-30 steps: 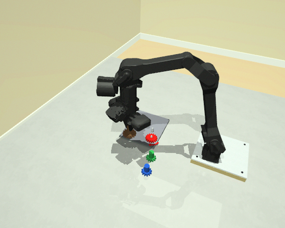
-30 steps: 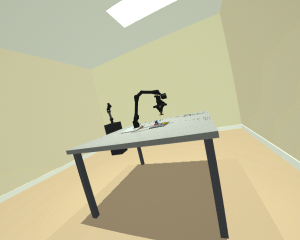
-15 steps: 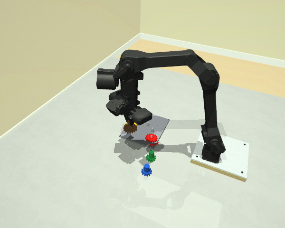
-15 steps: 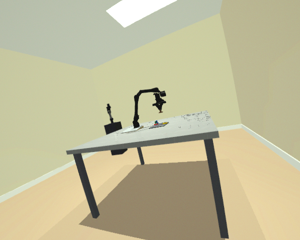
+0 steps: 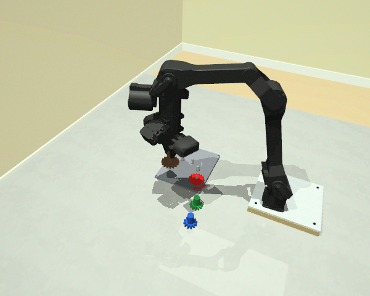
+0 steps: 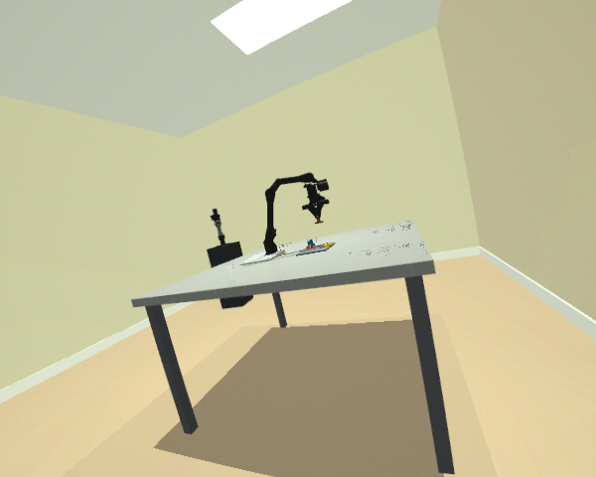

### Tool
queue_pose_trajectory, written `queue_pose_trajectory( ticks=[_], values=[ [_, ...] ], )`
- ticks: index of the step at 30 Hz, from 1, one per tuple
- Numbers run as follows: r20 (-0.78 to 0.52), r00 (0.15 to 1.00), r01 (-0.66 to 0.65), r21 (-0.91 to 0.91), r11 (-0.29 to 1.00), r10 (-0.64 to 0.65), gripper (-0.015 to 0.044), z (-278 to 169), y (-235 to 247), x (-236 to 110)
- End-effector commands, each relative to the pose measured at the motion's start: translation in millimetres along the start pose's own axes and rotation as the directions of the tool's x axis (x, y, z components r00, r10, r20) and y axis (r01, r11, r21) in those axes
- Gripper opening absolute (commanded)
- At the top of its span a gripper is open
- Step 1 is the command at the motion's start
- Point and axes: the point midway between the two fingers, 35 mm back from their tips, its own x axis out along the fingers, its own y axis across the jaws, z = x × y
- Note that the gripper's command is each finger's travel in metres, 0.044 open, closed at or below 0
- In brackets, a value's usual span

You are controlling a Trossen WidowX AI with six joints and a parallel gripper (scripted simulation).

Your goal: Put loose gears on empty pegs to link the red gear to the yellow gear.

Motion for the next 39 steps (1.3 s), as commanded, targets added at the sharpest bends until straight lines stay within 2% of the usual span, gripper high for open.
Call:
queue_pose_trajectory(
  ticks=[1, 39],
  values=[
    [-0.005, 1.000, 0.000, -0.004, 1.000, 0.000, 0.0000, -8.1, -3.1, 4.5],
    [-0.010, 1.000, 0.003, -0.004, 1.000, -0.003, 0.0000, -80.4, -25.2, 44.4]
  ],
)
